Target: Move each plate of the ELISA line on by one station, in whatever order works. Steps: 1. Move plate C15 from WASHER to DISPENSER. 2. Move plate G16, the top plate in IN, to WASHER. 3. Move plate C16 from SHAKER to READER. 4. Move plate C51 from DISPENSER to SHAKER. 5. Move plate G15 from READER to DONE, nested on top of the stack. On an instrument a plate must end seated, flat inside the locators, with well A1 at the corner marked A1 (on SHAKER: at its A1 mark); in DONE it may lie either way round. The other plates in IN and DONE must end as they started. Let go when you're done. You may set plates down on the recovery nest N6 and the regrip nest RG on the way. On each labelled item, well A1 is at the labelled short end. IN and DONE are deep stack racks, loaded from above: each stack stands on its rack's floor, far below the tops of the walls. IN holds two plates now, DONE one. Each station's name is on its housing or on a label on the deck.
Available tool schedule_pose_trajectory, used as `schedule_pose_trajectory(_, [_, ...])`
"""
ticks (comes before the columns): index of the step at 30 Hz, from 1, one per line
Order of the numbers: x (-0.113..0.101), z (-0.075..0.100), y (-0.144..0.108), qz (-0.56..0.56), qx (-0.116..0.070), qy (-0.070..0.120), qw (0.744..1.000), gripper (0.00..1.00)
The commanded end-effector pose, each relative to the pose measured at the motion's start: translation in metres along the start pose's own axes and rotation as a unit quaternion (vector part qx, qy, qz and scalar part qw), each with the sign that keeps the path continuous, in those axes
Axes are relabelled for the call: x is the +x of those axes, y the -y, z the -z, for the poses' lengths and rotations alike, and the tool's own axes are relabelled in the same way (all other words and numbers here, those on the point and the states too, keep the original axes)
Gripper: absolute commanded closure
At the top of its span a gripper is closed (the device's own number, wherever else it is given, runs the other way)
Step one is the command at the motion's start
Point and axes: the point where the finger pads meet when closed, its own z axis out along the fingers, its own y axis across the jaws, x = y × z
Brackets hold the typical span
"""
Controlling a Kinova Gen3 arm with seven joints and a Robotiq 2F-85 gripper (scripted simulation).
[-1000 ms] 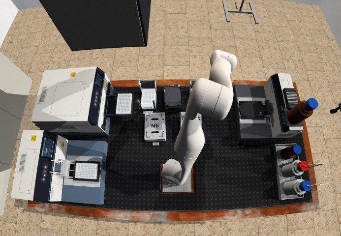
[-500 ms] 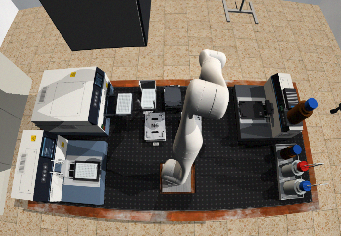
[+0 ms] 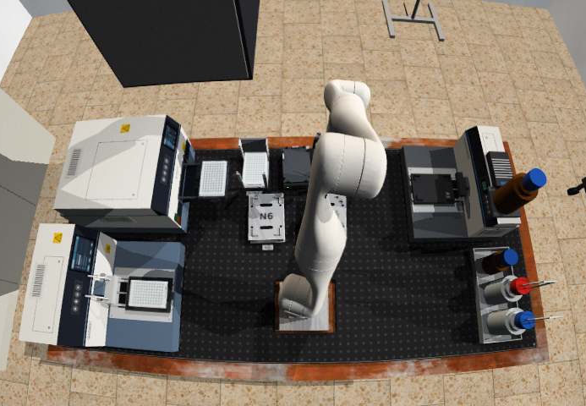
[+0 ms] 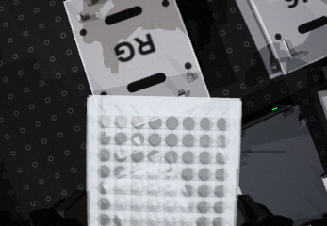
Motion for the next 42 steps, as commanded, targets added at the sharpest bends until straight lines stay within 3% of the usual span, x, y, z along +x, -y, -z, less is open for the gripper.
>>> schedule_pose_trajectory(1, [-0.002, 0.001, -0.010, 0.017, 0.000, 0.001, 1.000, 0.06])
schedule_pose_trajectory(42, [-0.018, 0.001, -0.131, 0.214, 0.000, 0.001, 0.977, 0.06])
